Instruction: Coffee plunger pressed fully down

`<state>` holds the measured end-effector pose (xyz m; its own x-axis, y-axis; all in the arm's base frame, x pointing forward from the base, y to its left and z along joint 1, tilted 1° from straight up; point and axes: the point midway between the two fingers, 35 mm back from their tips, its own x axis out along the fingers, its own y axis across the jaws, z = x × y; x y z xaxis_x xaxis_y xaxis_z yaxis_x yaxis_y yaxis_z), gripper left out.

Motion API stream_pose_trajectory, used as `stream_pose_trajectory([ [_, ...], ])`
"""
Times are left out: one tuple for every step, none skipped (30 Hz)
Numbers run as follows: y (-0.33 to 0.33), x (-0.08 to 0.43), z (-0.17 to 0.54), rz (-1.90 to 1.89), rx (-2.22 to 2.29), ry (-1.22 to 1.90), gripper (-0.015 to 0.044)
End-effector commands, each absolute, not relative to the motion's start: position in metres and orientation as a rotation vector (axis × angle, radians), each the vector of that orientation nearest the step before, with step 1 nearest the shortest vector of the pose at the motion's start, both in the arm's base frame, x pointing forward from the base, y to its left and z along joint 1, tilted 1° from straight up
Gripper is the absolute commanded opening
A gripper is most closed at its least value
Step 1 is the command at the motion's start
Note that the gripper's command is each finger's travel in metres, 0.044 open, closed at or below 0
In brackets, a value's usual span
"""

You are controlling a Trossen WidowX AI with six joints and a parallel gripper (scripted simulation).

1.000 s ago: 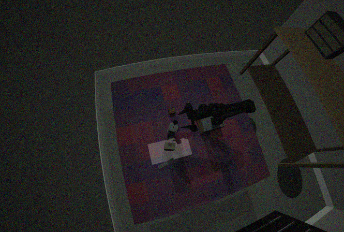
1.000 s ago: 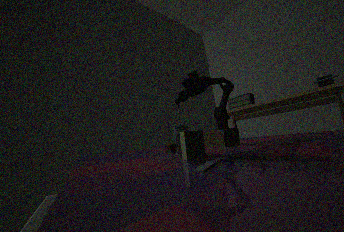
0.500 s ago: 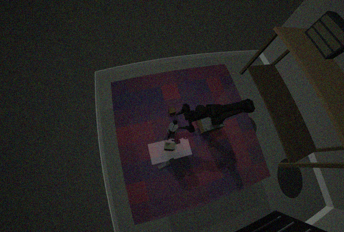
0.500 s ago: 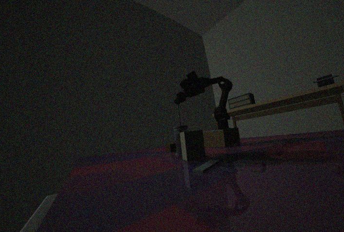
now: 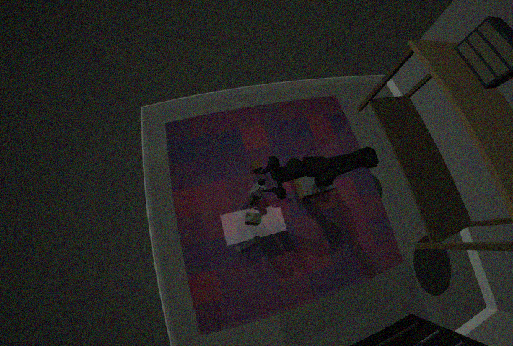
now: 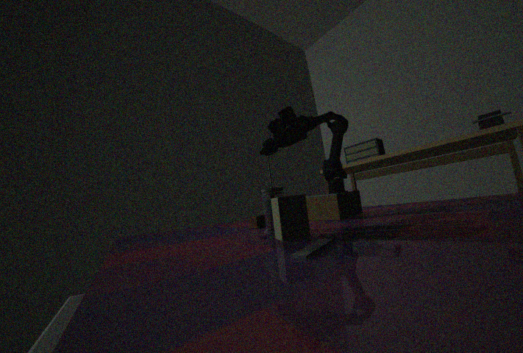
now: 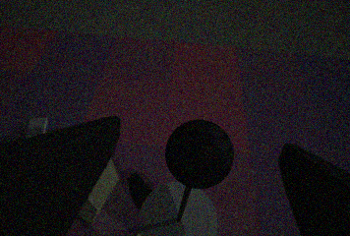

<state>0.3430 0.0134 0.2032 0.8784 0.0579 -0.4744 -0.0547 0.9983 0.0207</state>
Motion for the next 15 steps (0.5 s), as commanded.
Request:
stream_pose_trajectory([
  [0.0129, 0.3442, 0.2011, 0.055, 0.008, 0.499, 0.0282],
  [0.0129, 0.3442, 0.2011, 0.055, 0.008, 0.499, 0.0256],
  [0.0129, 0.3442, 0.2011, 0.055, 0.008, 0.499, 0.0230],
  [0.0129, 0.3442, 0.2011, 0.055, 0.008, 0.499, 0.0204],
  [0.0129, 0.3442, 0.2011, 0.055, 0.008, 0.499, 0.0177],
  [0.0129, 0.3442, 0.2011, 0.055, 0.008, 0.499, 0.0151],
  [0.0129, 0.3442, 0.2011, 0.055, 0.008, 0.499, 0.0128],
  [0.0129, 0.3442, 0.2011, 0.055, 0.008, 0.499, 0.0128],
  [0.0129, 0.3442, 0.2011, 0.055, 0.008, 0.499, 0.0128],
  [0.0129, 0.3442, 0.2011, 0.055, 0.008, 0.499, 0.0128],
  [0.0129, 0.3442, 0.2011, 0.055, 0.008, 0.499, 0.0128],
  [0.0129, 0.3442, 0.2011, 0.055, 0.008, 0.499, 0.0128],
  [0.0129, 0.3442, 0.2011, 0.055, 0.008, 0.499, 0.0128],
  [0.0129, 0.3442, 0.2011, 0.055, 0.008, 0.499, 0.0128],
  [0.0129, 0.3442, 0.2011, 0.055, 0.008, 0.499, 0.0128],
])
